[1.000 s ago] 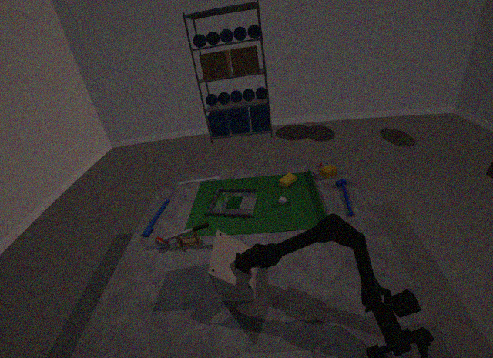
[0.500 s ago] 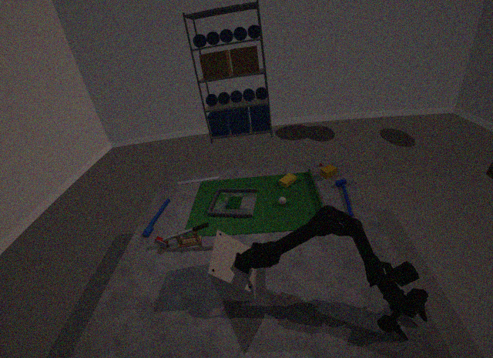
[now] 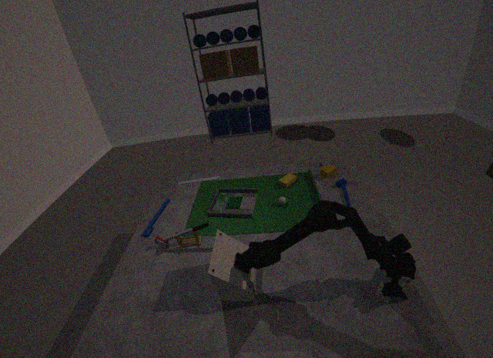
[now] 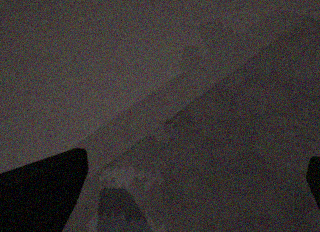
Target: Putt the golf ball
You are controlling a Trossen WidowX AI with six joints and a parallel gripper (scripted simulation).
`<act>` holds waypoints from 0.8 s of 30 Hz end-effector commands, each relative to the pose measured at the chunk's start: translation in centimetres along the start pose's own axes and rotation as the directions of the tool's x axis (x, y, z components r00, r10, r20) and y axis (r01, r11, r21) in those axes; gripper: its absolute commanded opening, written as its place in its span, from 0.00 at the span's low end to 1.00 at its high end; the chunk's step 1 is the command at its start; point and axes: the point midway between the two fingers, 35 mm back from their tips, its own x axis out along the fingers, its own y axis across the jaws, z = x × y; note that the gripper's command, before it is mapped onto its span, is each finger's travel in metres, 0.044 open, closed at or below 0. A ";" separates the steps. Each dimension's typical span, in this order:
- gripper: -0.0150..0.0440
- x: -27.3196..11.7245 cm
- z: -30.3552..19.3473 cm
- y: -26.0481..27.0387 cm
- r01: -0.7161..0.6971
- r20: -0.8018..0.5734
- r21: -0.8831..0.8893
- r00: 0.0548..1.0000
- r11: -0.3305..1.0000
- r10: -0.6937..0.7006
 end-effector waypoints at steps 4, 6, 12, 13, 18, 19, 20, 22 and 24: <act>1.00 -3.3 -2.4 6.4 -0.147 -0.073 -0.083 0.987 0.986 0.141; 1.00 -4.3 -3.0 7.9 -0.185 -0.093 -0.096 0.980 0.978 0.176; 1.00 -8.0 -6.2 12.8 -0.323 -0.183 -0.087 0.935 0.942 0.304; 1.00 -8.8 -7.0 13.6 -0.350 -0.205 -0.093 0.923 0.932 0.326; 1.00 -13.0 -10.5 17.1 -0.473 -0.307 -0.113 0.853 0.874 0.422; 1.00 -13.8 -11.1 17.6 -0.493 -0.325 -0.122 0.840 0.862 0.435; 1.00 -14.8 -11.9 18.3 -0.518 -0.349 -0.136 0.822 0.844 0.449; 1.00 -16.8 -13.6 19.4 -0.570 -0.397 -0.165 0.786 0.805 0.474; 1.00 -18.9 -15.2 20.4 -0.621 -0.443 -0.191 0.746 0.760 0.497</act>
